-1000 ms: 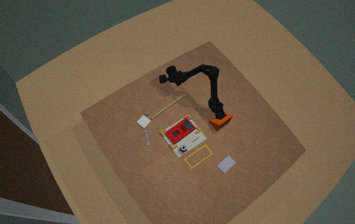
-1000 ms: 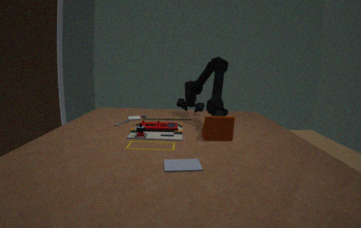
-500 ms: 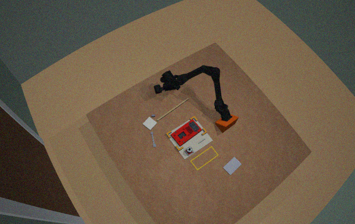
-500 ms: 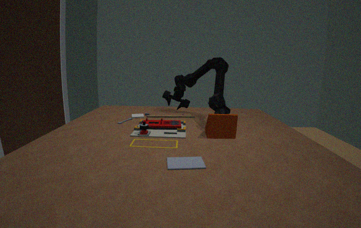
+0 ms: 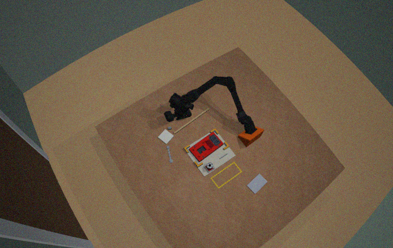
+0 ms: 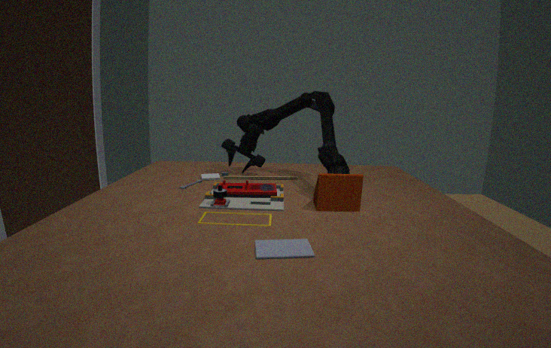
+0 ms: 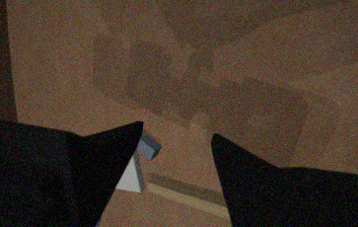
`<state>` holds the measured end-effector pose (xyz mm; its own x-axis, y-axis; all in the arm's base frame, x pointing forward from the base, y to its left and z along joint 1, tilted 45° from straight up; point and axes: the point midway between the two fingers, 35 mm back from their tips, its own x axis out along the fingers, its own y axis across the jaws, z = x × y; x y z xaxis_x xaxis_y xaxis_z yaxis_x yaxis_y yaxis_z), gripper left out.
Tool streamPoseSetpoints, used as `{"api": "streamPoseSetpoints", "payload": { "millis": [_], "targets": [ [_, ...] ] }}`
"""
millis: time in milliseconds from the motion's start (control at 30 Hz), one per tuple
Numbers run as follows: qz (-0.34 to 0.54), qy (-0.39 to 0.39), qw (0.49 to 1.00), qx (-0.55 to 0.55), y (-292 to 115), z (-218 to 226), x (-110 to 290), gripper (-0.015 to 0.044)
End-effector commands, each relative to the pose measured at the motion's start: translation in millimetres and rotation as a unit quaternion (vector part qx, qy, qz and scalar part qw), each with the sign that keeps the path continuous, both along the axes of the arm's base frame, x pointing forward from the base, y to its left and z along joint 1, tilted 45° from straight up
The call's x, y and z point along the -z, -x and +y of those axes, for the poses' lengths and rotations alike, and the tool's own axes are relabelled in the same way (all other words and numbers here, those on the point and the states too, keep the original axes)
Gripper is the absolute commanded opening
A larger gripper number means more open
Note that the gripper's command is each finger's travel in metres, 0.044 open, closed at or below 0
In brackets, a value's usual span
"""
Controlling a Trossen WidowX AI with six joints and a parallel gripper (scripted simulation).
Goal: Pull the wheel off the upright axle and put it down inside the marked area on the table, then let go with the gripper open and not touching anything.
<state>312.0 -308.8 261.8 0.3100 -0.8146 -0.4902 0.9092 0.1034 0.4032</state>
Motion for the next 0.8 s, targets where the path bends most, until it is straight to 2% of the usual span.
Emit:
{"api": "streamPoseSetpoints", "payload": {
  "millis": [0, 300, 600, 767],
  "targets": [
    [0.013, -0.044, 0.999, -0.01, -26, 25, 27, 0.03],
    [0.061, -0.126, 0.99, -0.025, -74, 108, 88, 0.03],
    [0.104, -0.163, 0.981, -0.017, -93, 173, 133, 0.03],
    [0.128, -0.186, 0.974, 0.028, -96, 228, 164, 0.03]
  ]
}}
